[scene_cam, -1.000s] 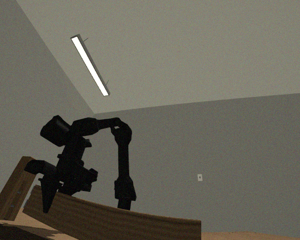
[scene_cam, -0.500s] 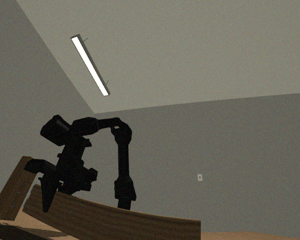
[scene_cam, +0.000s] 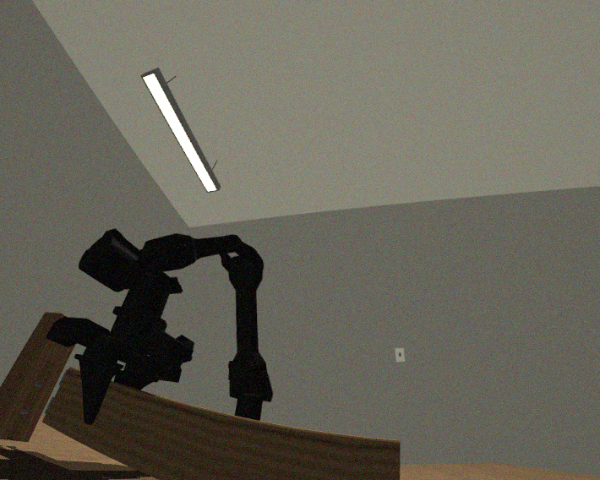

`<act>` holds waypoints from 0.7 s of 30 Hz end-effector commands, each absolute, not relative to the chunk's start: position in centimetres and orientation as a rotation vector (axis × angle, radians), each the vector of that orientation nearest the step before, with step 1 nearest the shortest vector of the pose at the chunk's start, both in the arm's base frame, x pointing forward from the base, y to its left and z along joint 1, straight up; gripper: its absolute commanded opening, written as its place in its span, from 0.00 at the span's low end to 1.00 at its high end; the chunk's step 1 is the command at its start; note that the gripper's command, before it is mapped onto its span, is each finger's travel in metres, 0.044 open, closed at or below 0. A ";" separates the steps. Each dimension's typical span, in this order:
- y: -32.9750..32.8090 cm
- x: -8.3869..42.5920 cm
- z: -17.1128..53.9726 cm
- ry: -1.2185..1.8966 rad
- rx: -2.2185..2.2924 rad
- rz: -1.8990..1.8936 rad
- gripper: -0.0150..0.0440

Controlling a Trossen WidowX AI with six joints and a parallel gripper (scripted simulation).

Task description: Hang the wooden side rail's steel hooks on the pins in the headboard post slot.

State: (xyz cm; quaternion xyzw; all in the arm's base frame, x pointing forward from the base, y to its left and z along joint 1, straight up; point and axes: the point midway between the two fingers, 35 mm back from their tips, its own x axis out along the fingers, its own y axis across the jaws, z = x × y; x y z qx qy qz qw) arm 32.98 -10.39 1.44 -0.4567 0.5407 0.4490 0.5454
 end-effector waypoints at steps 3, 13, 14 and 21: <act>-10.6 33.5 1.8 1.269 -1.093 1.053 0.25; -10.7 33.4 1.7 1.269 -1.093 1.053 0.25; -10.7 33.4 1.7 1.269 -1.093 1.053 0.25; -10.7 33.3 1.6 1.269 -1.093 1.053 0.25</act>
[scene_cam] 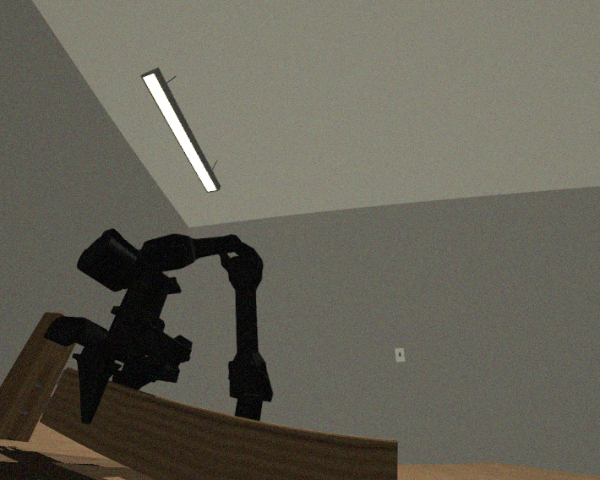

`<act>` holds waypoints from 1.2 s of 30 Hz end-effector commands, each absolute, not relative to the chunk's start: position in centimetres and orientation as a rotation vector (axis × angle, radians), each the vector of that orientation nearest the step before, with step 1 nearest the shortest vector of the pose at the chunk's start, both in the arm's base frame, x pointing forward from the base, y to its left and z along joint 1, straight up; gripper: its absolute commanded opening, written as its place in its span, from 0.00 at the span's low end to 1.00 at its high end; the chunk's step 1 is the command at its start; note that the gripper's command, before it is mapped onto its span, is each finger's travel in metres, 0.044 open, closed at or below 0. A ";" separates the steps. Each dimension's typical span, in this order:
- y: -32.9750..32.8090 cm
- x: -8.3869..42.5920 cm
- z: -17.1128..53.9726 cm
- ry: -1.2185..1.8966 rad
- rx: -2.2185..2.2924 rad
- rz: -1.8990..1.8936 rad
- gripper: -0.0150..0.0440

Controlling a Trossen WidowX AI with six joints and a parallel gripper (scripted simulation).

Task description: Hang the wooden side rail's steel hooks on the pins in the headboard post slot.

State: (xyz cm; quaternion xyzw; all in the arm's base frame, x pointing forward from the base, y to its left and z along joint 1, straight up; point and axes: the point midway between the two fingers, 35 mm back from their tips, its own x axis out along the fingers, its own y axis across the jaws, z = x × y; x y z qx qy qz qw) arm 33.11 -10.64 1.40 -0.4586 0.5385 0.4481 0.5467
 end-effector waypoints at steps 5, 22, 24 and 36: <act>-10.8 33.2 1.5 1.269 -1.093 1.053 0.25; -10.9 33.0 1.7 1.269 -1.093 1.053 0.25; -11.0 33.0 1.7 1.269 -1.093 1.053 0.25; -11.1 33.1 1.8 1.269 -1.093 1.053 0.25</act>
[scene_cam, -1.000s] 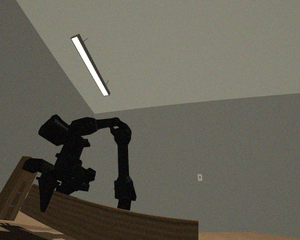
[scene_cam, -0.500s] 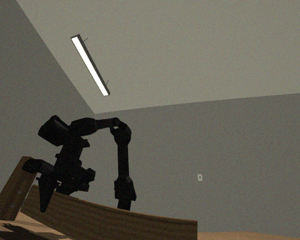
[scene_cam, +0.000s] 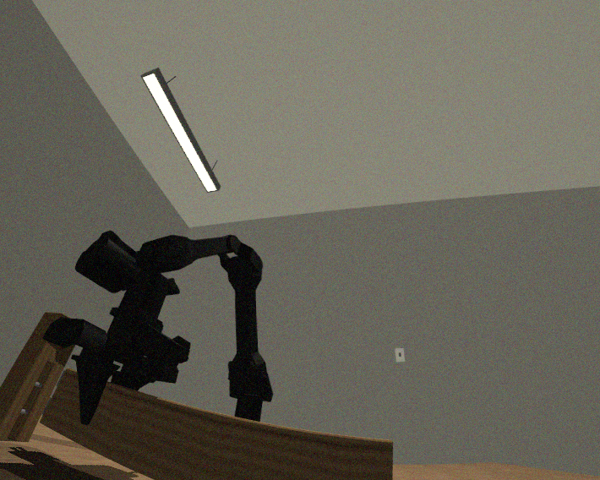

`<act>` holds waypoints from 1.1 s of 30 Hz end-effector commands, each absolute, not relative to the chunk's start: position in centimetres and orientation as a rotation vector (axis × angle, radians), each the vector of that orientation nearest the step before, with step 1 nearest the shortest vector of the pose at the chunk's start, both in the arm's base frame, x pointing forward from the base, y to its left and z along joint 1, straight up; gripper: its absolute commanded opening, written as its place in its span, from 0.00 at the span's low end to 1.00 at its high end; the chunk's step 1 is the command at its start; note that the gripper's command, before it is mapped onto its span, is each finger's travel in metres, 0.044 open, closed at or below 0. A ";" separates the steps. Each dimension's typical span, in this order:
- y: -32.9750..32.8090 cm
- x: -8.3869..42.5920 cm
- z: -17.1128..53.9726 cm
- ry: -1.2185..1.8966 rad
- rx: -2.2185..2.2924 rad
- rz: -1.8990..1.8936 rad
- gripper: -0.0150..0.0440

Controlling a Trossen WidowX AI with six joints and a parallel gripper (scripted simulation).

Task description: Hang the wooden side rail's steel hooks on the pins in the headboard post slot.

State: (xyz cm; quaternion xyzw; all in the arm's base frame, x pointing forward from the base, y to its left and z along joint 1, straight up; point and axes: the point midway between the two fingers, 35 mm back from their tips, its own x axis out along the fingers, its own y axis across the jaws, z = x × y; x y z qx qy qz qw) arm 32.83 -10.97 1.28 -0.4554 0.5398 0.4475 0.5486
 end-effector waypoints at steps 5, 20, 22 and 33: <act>-11.2 33.1 1.9 1.269 -1.094 1.053 0.25; -11.4 33.2 1.8 1.269 -1.094 1.053 0.25; -11.4 33.2 1.7 1.269 -1.094 1.053 0.25; -11.5 33.1 1.6 1.270 -1.094 1.053 0.25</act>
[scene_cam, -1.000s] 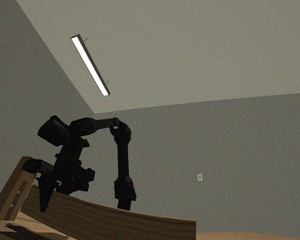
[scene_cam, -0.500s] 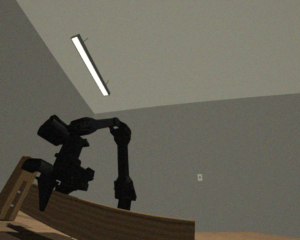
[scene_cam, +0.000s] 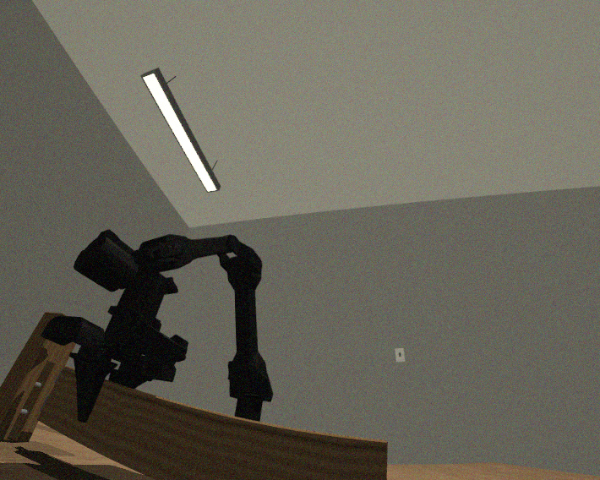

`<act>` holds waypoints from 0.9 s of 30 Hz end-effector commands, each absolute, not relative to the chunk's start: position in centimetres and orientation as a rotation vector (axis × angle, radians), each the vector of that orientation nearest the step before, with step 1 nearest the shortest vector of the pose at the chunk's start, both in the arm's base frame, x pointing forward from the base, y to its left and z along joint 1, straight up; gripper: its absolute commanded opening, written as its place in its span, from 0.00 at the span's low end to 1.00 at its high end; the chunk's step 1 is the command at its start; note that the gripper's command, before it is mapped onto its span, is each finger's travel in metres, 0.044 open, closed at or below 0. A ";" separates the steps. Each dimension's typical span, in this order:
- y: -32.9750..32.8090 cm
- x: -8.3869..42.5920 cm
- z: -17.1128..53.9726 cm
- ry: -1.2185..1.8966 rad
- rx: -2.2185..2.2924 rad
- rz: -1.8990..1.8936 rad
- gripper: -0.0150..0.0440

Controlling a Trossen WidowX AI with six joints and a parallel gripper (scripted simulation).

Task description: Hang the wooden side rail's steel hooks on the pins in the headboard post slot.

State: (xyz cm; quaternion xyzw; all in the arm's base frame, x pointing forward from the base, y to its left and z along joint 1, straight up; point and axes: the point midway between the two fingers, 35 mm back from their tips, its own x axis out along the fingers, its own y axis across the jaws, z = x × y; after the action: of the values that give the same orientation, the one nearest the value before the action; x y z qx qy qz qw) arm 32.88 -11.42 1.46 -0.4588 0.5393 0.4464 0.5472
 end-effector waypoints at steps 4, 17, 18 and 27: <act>-11.5 33.0 1.6 1.270 -1.094 1.053 0.25; -11.7 32.8 1.5 1.270 -1.094 1.053 0.25; -11.7 32.8 1.5 1.270 -1.094 1.053 0.25; -11.8 32.9 1.6 1.270 -1.094 1.053 0.25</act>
State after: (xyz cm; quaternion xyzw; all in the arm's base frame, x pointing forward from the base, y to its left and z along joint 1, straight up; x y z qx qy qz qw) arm 32.73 -11.65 1.28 -0.4577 0.5382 0.4461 0.5494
